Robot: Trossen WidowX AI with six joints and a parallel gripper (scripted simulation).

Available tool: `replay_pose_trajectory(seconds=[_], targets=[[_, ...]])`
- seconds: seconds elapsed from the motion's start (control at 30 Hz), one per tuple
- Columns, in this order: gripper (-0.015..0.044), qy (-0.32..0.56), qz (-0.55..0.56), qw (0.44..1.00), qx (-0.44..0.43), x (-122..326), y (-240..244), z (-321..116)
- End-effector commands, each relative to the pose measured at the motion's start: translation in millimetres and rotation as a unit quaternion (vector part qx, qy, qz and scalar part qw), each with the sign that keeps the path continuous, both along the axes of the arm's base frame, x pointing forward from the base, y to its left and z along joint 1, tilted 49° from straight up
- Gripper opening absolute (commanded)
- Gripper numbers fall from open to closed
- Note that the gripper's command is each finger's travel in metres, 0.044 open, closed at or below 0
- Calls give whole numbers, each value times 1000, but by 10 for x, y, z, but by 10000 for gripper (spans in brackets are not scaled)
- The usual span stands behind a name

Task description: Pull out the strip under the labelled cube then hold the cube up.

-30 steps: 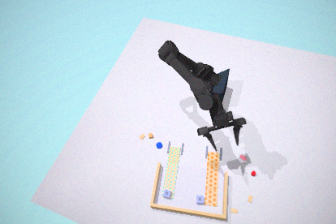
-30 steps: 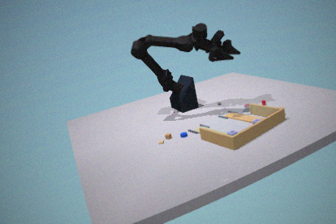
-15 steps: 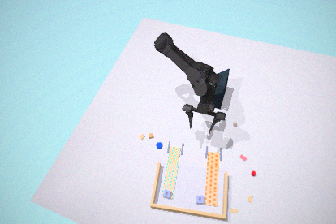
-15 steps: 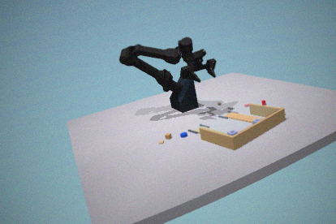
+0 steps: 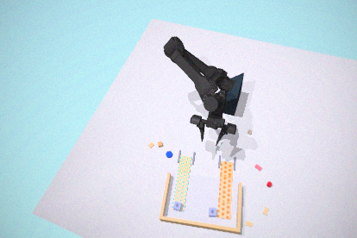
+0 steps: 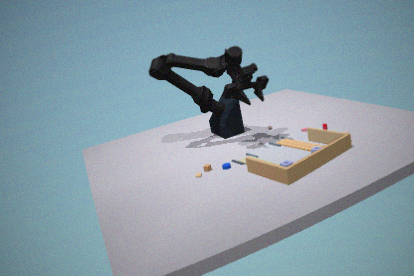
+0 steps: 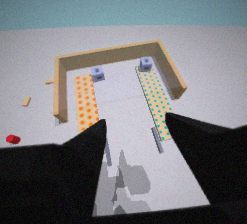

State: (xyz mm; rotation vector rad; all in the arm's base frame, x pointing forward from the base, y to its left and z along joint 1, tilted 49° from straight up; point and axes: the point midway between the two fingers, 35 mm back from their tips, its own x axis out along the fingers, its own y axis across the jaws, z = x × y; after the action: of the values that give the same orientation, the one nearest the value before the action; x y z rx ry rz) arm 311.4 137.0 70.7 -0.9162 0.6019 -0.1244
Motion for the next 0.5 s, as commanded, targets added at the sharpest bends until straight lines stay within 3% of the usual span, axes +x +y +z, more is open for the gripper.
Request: replay_pose_trajectory(seconds=[0.0, 0.23, 0.47], targets=[[190, 39, -43, 998, -14, 285, -84, 10], [6, 144, -137, 979, -52, 698, -488, 12], [0, 255, -236, 935, -75, 903, -1054, 82]])
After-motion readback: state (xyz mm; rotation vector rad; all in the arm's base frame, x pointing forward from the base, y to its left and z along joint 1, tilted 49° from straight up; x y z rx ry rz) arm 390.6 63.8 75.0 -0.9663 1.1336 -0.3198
